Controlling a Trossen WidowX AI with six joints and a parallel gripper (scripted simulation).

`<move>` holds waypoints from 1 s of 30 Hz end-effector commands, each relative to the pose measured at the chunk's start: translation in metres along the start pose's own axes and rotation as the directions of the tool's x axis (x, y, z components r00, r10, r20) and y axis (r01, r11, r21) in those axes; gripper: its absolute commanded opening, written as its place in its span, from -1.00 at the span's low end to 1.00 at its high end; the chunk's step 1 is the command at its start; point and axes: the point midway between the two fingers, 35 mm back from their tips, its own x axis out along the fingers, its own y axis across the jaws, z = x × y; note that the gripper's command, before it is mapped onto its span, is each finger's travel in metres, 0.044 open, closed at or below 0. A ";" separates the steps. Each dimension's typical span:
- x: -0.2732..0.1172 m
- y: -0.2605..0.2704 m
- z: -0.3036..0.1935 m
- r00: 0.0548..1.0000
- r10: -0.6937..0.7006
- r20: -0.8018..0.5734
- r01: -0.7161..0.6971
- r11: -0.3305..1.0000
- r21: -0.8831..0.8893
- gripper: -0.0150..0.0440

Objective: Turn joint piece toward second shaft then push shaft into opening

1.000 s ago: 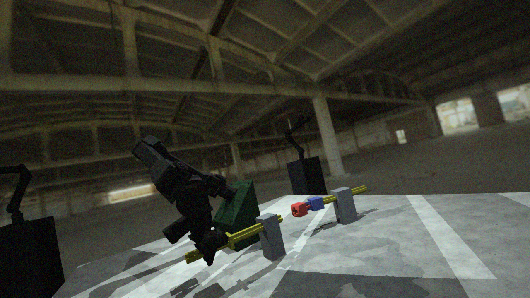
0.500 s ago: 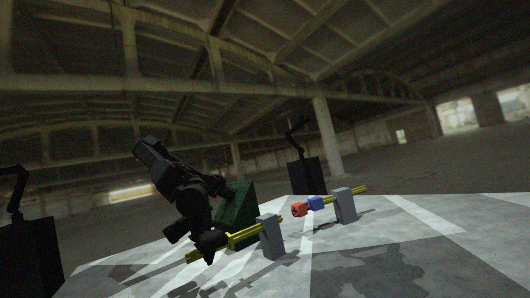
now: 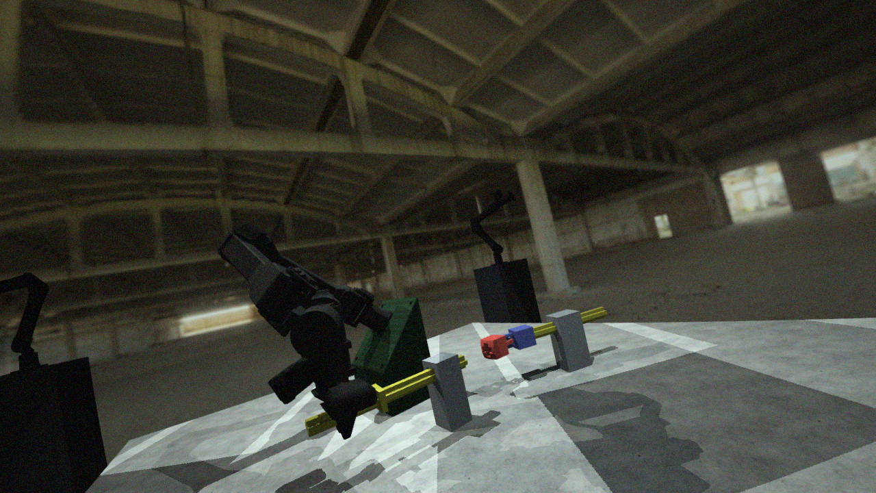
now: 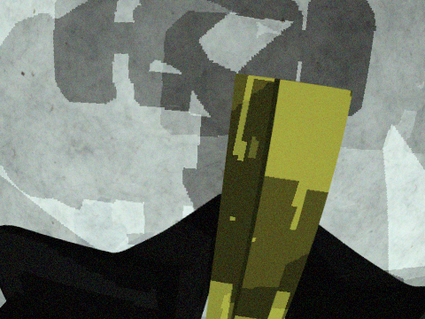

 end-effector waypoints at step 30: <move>0.000 0.000 0.000 1.000 0.000 0.000 0.000 1.000 0.000 -0.26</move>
